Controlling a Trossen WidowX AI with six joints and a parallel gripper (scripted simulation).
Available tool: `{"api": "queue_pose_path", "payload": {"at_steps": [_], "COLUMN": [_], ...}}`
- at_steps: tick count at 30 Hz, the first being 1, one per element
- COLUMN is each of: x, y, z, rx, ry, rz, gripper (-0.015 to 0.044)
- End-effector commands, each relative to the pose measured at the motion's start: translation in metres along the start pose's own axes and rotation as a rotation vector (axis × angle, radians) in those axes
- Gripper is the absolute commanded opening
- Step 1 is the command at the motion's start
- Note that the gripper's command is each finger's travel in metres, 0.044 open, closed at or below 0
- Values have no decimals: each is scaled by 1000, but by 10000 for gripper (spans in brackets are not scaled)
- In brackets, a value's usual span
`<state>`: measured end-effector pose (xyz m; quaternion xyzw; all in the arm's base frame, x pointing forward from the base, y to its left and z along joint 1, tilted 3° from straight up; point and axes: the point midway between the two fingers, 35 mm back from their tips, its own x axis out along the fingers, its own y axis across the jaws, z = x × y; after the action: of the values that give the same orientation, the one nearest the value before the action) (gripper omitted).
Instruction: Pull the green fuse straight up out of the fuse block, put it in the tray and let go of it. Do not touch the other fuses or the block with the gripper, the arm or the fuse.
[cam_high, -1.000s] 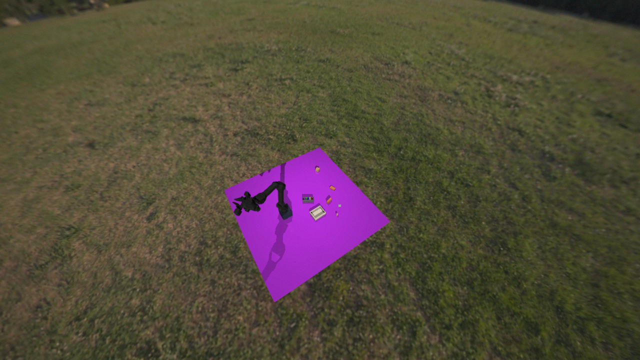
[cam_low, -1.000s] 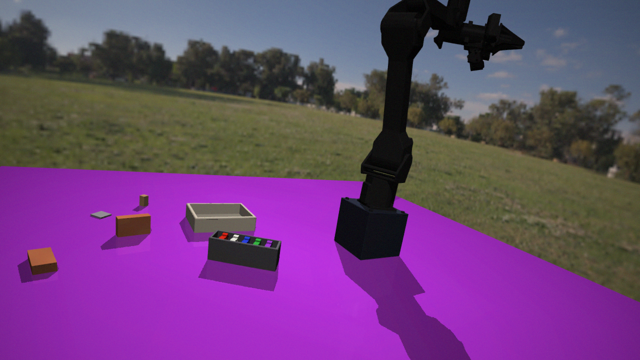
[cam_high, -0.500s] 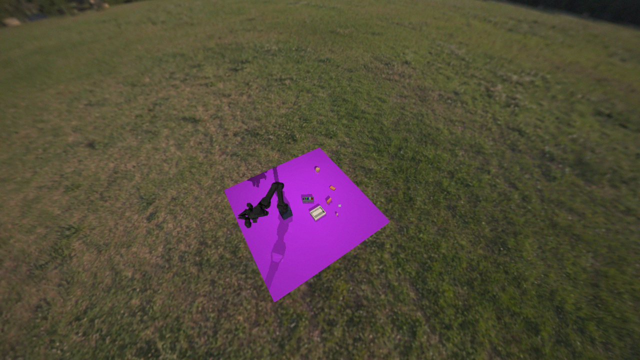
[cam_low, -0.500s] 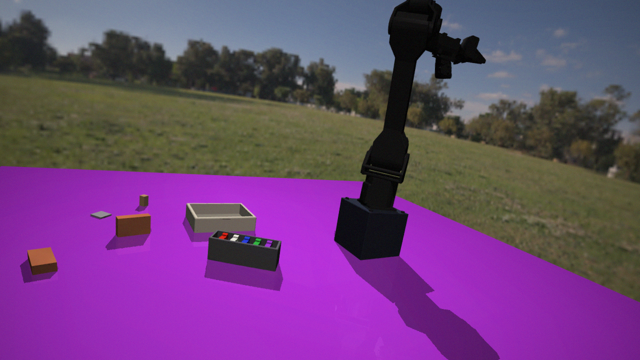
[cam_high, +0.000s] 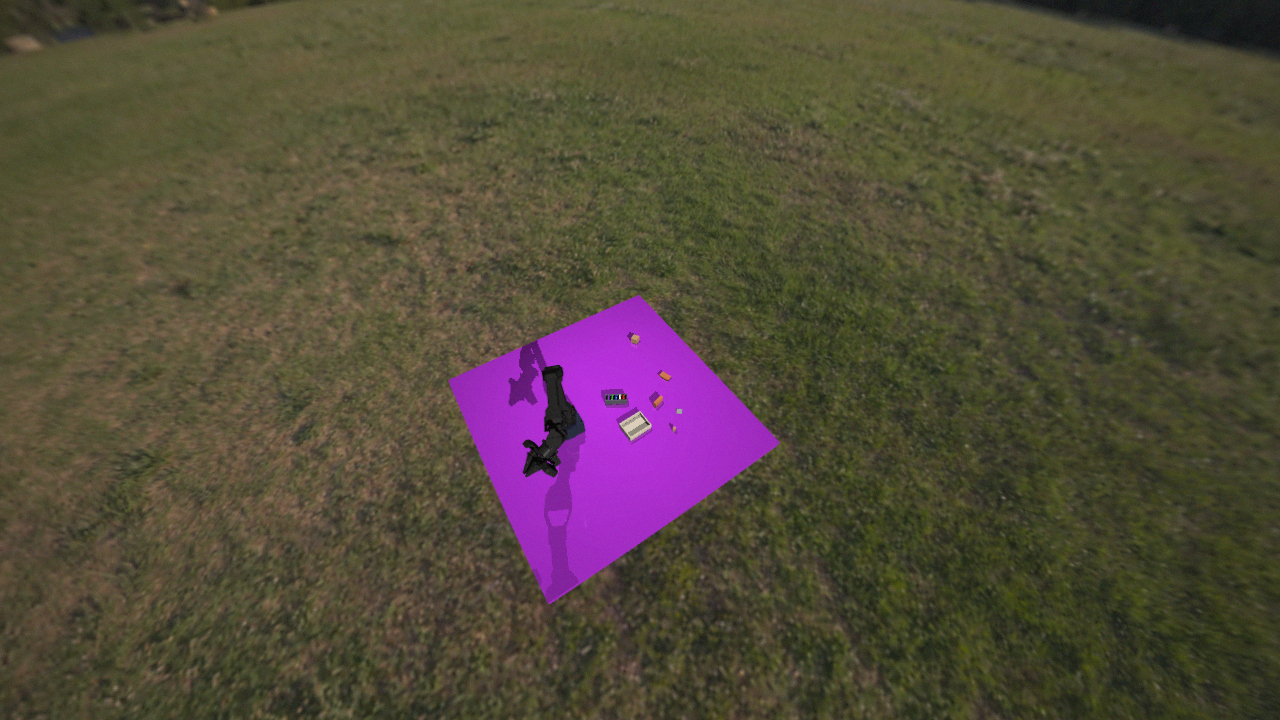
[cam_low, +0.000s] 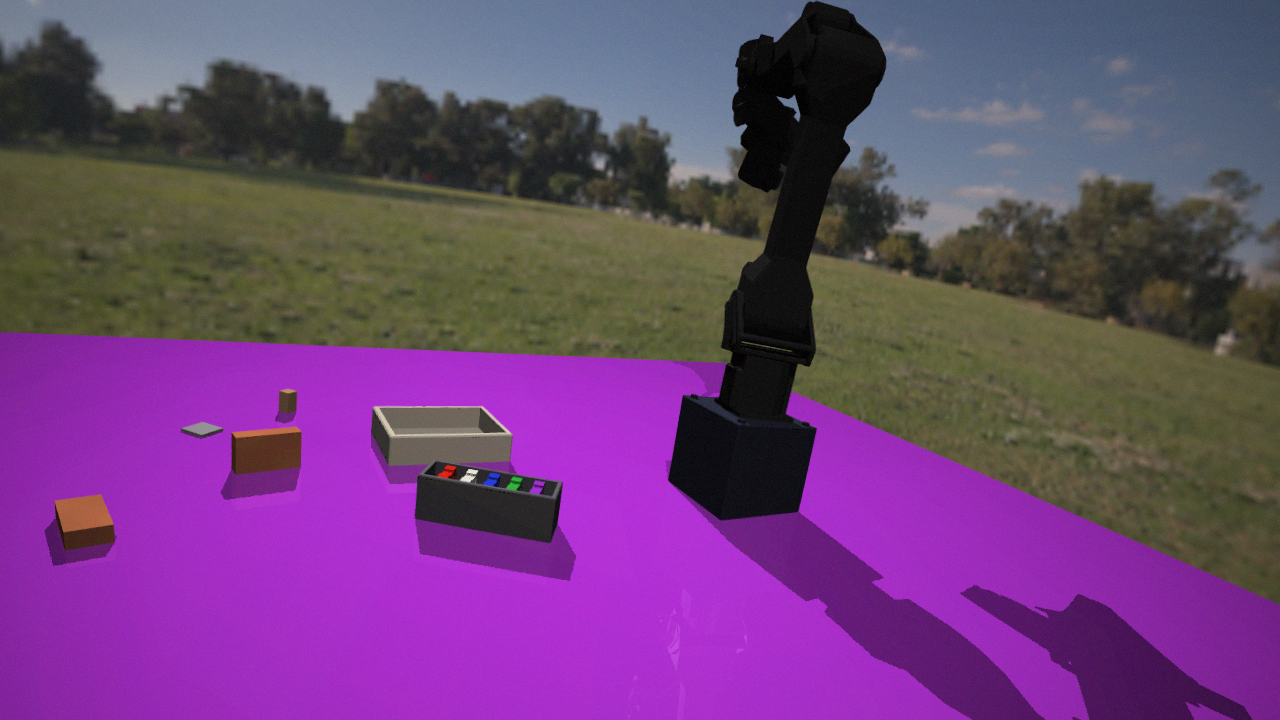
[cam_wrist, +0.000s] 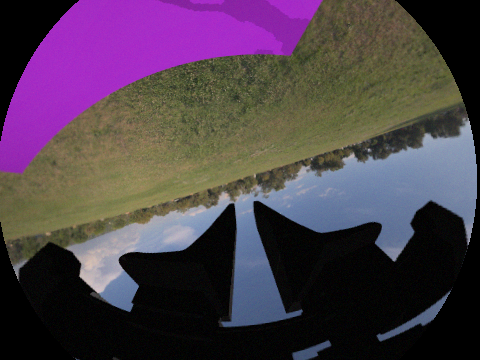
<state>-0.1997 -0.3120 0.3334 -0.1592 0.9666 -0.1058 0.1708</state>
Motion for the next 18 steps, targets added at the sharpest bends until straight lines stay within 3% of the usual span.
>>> {"api": "queue_pose_path", "payload": {"at_steps": [1, 10, 18], "x": [-24, -119, -227], "y": [-36, -94, -90], "z": [46, 163, 260], "rx": [-1, -34, -122], "ry": [-115, -433, -733], "rz": [-136, -407, -556], "gripper": [74, 74, 74]}}
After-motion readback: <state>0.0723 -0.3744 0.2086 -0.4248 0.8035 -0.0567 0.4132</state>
